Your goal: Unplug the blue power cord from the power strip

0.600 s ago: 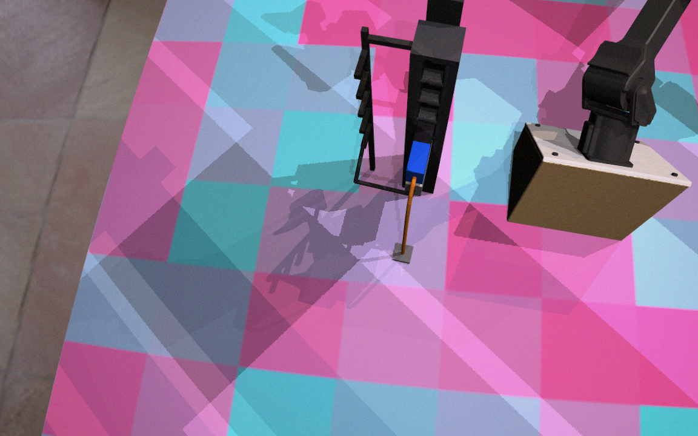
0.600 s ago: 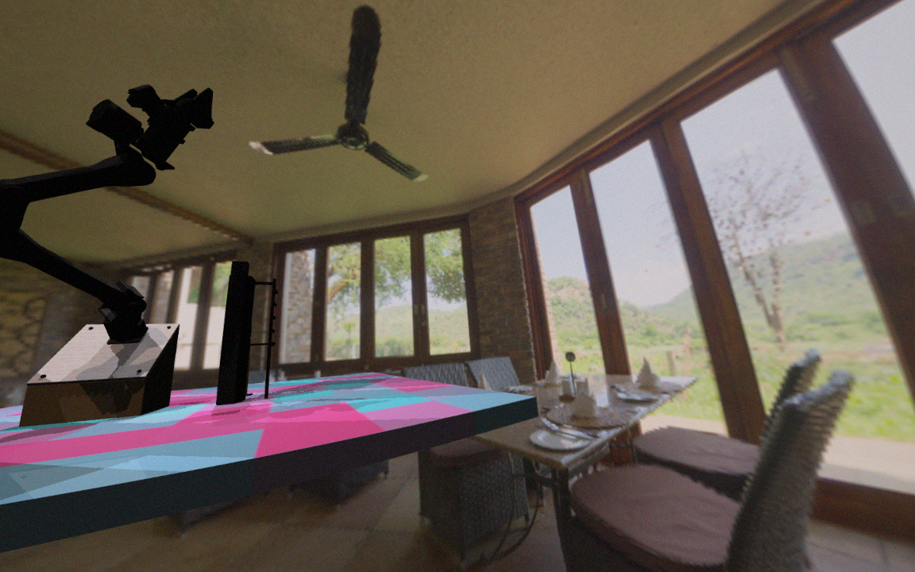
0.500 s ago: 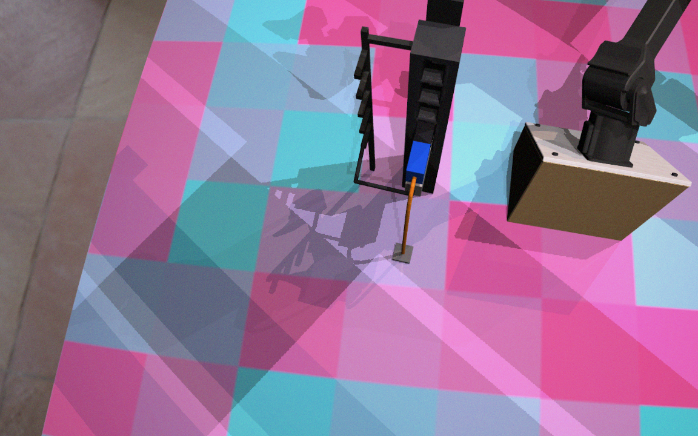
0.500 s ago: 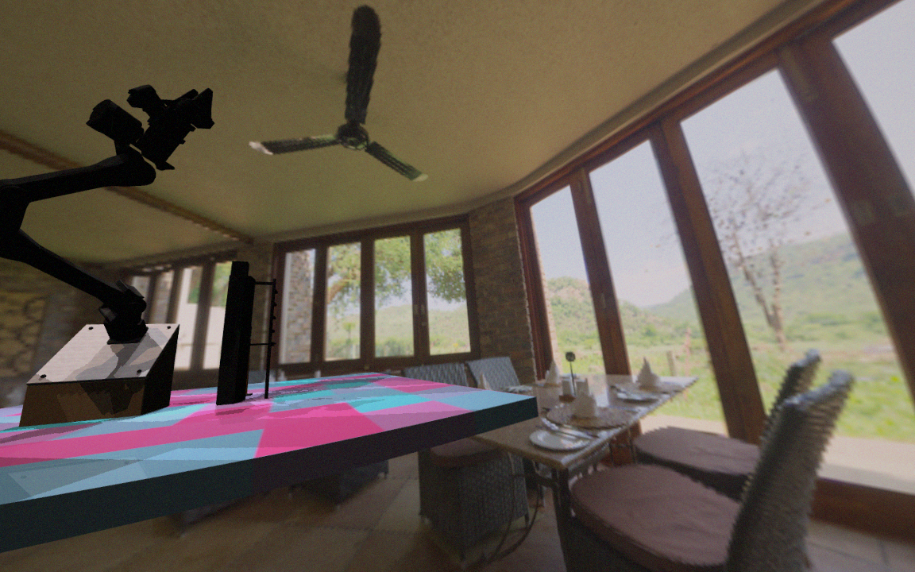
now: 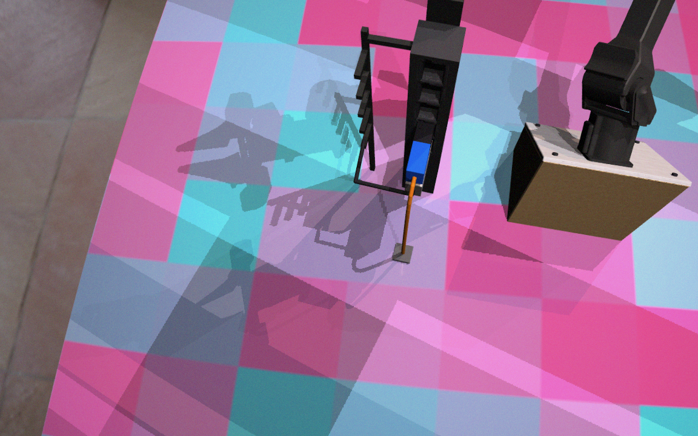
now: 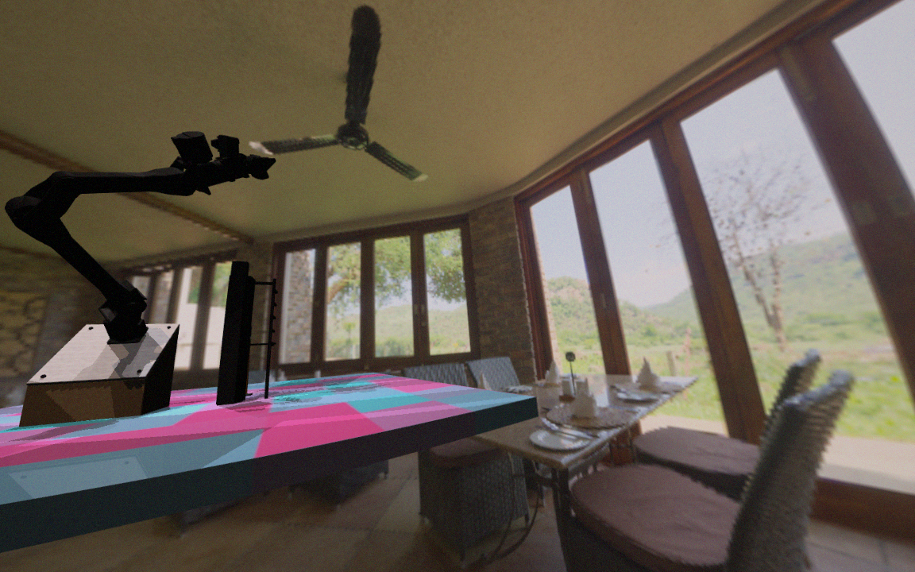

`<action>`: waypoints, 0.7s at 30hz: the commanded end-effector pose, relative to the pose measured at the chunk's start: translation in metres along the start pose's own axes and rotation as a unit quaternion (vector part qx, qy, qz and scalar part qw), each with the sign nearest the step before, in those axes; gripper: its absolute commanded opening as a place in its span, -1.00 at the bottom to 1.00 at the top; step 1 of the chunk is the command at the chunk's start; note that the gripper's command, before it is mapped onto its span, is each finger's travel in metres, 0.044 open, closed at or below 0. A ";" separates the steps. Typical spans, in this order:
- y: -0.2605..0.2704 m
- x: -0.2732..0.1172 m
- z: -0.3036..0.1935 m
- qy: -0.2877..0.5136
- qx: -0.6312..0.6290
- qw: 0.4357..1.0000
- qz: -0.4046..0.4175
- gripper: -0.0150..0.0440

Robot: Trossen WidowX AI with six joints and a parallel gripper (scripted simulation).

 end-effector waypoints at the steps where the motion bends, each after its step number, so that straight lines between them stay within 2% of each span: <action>1: 0.001 0.019 -0.055 0.103 -0.021 0.994 -0.012 0.05; 6: 0.003 0.030 -0.131 0.241 -0.054 0.969 -0.019 0.05; 12: 0.005 0.022 -0.219 0.402 -0.103 0.910 -0.015 0.05; 21: 0.007 -0.031 -0.339 0.637 -0.195 0.746 0.025 0.05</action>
Point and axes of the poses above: the point midway between the two fingers, 35 mm back from their tips, its own x axis out along the fingers, its own y axis across the jaws, z = x × y, the point moved 4 cm from there along -x, back along the fingers, and after that the axes turned 5 degrees about x, right-handed, at the moved point
